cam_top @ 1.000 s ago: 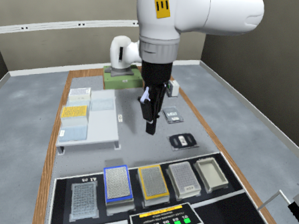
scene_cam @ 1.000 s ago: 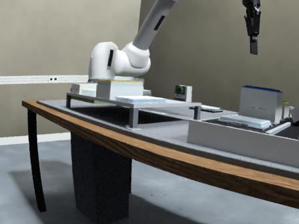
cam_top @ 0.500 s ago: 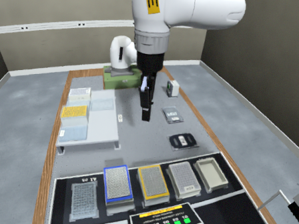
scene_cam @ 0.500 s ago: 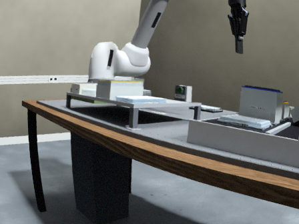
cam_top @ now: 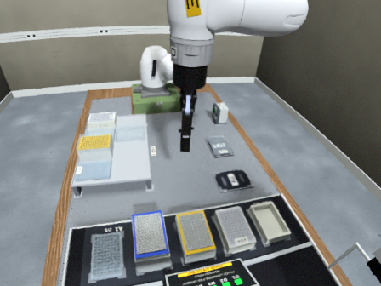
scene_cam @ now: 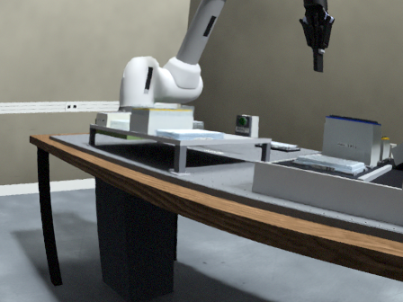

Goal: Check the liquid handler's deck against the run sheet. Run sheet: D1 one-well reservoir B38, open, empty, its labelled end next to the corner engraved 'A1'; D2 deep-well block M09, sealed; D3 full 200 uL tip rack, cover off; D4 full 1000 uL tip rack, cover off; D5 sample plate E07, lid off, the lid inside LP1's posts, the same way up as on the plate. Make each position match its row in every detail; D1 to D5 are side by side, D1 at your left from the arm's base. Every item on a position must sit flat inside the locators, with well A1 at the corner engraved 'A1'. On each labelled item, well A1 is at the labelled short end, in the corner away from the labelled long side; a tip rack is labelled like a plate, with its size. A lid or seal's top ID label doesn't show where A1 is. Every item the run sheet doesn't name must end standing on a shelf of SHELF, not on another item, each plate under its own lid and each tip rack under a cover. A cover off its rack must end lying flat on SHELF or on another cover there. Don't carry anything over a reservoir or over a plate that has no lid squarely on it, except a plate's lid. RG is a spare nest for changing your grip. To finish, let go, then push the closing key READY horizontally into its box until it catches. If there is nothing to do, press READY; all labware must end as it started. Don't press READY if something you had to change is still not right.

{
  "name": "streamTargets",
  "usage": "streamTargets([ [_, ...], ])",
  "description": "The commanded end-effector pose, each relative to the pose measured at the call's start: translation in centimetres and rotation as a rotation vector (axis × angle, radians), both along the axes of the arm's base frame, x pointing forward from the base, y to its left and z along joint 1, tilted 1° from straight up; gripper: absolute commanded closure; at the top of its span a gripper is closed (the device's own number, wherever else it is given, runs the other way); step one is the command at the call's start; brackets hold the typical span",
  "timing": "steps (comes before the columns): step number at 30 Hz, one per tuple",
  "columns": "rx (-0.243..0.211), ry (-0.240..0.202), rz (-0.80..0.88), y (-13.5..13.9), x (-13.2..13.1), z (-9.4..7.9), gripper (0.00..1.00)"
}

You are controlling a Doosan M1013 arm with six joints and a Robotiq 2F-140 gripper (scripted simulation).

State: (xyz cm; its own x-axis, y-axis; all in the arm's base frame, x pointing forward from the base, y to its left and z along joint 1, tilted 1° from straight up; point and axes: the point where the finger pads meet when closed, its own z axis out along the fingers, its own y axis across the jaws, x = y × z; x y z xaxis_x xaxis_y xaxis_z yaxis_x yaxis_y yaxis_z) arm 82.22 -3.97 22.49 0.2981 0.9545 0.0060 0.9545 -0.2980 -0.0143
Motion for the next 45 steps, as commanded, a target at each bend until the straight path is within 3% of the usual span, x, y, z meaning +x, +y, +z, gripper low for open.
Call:
streamTargets([
  [1,0.003,-0.008,0.085,-0.3,0.0,0.0,0.9],
  [12,0.005,-0.01,0.252,-0.3,0.0,0.0,0.9],
  [29,0.006,-0.009,0.249,7.6,0.6,0.2,0.9],
  [45,0.005,-0.01,0.252,7.5,0.5,0.2,0.9],
])
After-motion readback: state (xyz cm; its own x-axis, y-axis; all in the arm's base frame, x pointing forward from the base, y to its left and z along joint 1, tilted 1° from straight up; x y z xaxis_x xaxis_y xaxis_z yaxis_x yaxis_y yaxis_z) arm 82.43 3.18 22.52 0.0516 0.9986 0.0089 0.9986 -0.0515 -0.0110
